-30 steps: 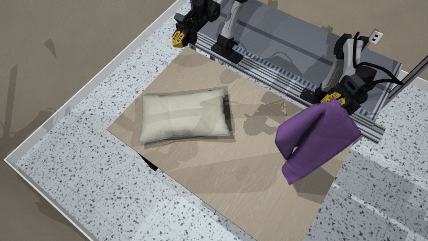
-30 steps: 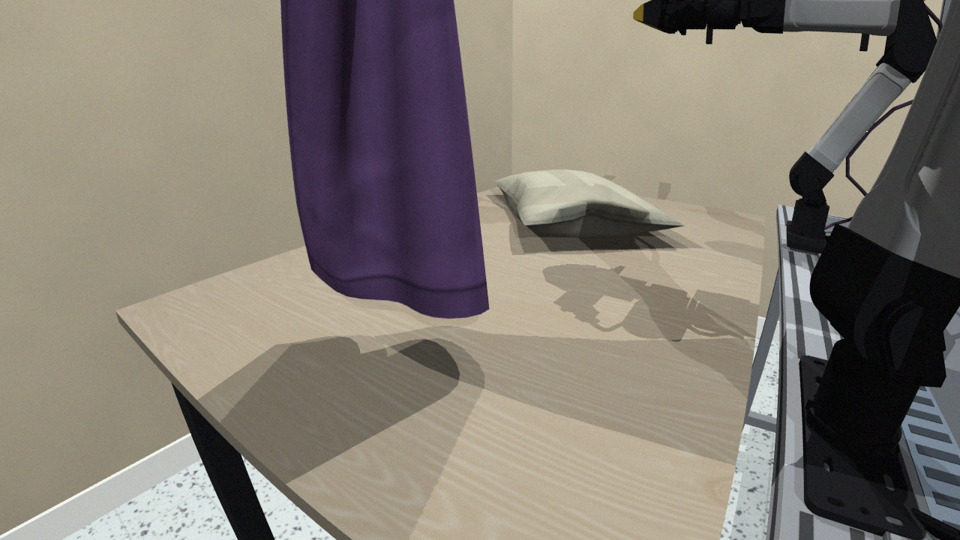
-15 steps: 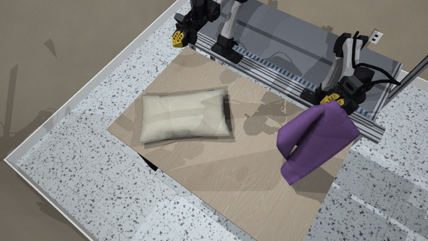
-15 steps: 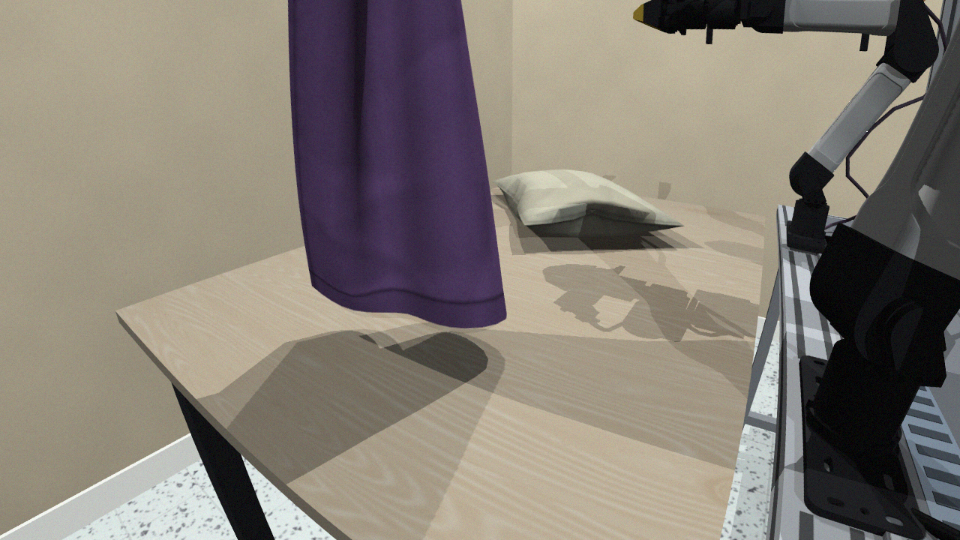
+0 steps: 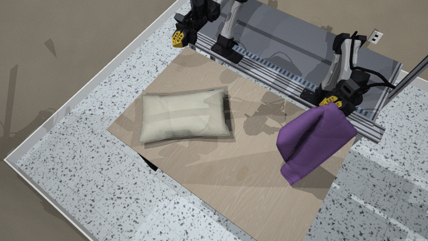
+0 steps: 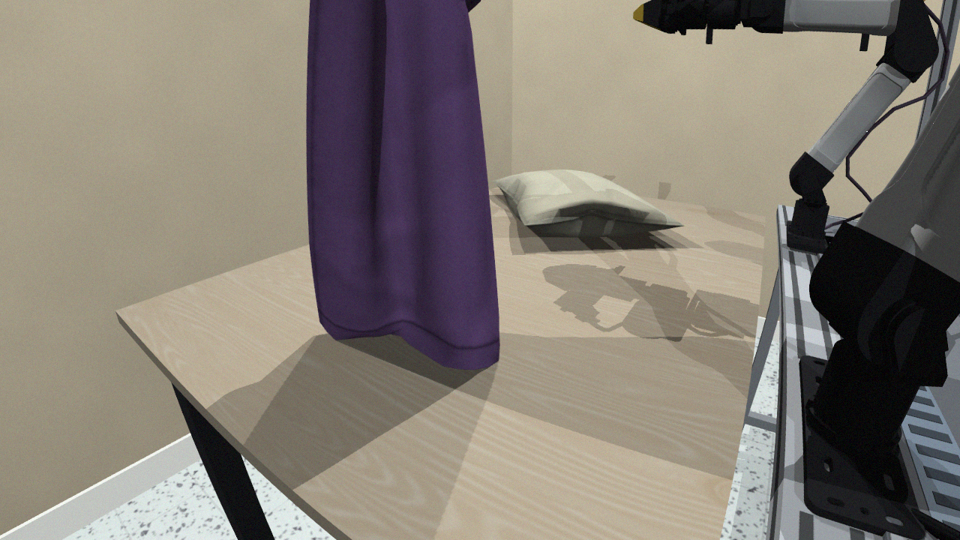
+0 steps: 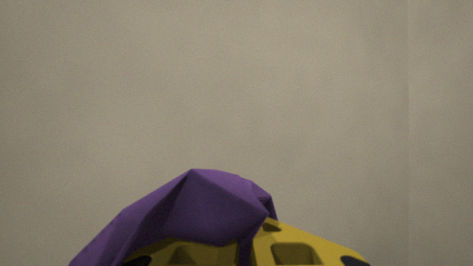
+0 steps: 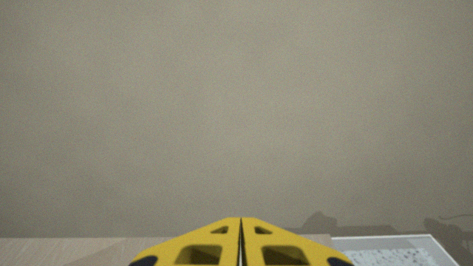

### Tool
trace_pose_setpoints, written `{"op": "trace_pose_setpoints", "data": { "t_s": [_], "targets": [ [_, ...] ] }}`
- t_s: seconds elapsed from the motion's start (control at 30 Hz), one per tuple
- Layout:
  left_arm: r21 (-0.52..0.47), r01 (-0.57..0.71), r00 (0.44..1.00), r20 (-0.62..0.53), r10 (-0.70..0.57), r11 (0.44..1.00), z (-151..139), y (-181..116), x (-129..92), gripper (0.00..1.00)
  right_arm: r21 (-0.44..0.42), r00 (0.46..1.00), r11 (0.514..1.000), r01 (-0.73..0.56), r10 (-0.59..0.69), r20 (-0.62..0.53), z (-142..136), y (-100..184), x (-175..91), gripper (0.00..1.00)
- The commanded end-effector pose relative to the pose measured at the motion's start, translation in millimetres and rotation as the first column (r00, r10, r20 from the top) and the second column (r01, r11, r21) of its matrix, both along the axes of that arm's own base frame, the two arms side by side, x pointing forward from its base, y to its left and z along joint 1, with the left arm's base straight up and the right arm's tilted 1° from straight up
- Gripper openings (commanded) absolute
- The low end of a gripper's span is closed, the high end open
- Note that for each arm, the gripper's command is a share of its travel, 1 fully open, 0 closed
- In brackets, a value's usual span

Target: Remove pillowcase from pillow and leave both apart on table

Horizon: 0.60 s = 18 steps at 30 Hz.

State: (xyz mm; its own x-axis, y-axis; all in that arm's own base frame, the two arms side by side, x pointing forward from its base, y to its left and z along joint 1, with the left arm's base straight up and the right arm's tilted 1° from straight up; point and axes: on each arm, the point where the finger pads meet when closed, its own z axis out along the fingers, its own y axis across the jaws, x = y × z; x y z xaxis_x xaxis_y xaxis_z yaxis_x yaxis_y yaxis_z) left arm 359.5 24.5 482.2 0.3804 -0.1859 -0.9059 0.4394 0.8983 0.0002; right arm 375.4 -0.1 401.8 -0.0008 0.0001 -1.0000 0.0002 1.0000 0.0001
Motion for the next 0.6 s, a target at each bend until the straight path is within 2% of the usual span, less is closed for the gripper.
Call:
{"op": "trace_pose_setpoints", "data": {
  "t_s": [0.0,0.17,0.27,0.33,0.4,0.57],
  "targets": [
    [0.017,0.005,0.999,0.043,-0.006,1.000,-2.6,-2.9,-15.5,0.00,-0.010,1.000,1.000,-0.023,0.023,-0.019,-3.1,5.8,1.9,0.03],
    [0.013,0.000,0.999,0.036,0.000,1.000,-11.5,-1.8,-18.8,0.00,-0.010,1.000,1.000,-0.023,0.023,-0.019,-3.1,5.8,1.9,0.03],
    [0.006,-0.010,0.999,0.036,0.010,1.000,-9.9,0.7,-16.7,0.00,-0.010,1.000,1.000,-0.023,0.023,-0.019,-3.1,5.8,1.9,0.03],
    [-0.010,-0.013,1.000,0.000,0.013,1.000,-20.4,4.2,-9.7,0.00,-0.010,1.000,1.000,-0.023,0.023,-0.019,-3.1,5.8,1.9,0.03],
    [0.009,-0.002,1.000,0.022,0.002,1.000,-16.8,-0.5,-18.3,0.00,-0.010,1.000,1.000,-0.023,0.023,-0.019,-3.1,5.8,1.9,0.03],
    [0.016,-0.001,0.999,0.037,0.000,1.000,-28.5,-0.7,-26.2,0.00,-0.010,1.000,1.000,-0.023,0.023,-0.019,-3.1,5.8,1.9,0.03]
  ]
}}
